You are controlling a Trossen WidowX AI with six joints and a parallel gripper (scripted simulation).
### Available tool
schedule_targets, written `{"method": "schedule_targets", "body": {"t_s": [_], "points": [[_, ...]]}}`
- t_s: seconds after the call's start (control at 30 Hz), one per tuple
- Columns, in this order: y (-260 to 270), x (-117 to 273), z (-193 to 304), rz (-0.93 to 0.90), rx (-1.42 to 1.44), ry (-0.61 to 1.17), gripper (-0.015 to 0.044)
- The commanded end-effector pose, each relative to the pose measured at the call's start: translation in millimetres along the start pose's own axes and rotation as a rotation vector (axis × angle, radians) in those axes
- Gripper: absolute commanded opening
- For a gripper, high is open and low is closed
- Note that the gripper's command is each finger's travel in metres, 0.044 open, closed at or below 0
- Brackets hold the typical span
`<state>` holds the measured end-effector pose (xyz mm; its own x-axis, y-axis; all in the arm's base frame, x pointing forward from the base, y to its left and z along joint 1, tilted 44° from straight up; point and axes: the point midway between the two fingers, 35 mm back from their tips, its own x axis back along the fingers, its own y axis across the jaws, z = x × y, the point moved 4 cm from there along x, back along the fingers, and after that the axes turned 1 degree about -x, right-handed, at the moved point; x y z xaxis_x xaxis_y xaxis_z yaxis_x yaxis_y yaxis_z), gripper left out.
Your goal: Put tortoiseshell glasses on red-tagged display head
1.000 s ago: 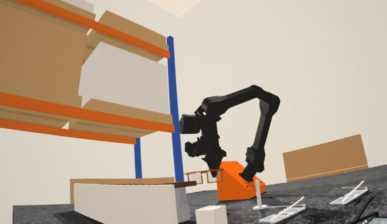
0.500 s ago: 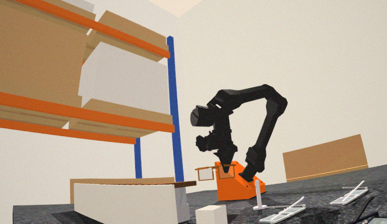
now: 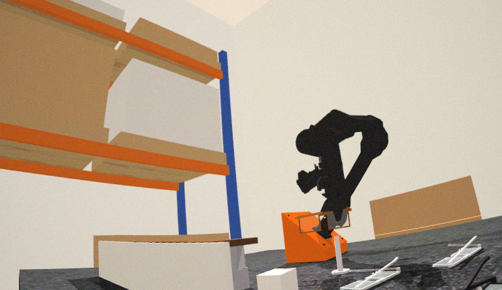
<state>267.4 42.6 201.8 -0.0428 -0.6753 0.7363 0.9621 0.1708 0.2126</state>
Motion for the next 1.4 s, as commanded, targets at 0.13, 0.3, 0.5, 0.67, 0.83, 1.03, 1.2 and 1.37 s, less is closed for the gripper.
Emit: {"method": "schedule_targets", "body": {"t_s": [0.13, 0.3, 0.5, 0.67, 0.83, 1.03, 1.2, 1.37], "points": [[-9.2, 1.8, 46.2, -0.003, -0.002, 0.024, 0.0], [-9.0, -0.3, 46.1, -0.003, -0.002, 0.024, 0.0], [-7.6, -22.4, 46.0, -0.002, -0.002, 0.022, 0.0], [-8.1, -46.0, 47.1, -0.003, -0.001, 0.024, 0.0], [-9.1, -57.7, 48.2, -0.004, -0.002, 0.027, 0.0], [-10.4, -57.6, 50.1, -0.004, -0.002, 0.027, 0.0], [-14.1, -57.5, 55.0, -0.004, -0.002, 0.027, 0.0], [-15.2, -57.4, 56.5, -0.004, -0.002, 0.027, 0.0]]}}
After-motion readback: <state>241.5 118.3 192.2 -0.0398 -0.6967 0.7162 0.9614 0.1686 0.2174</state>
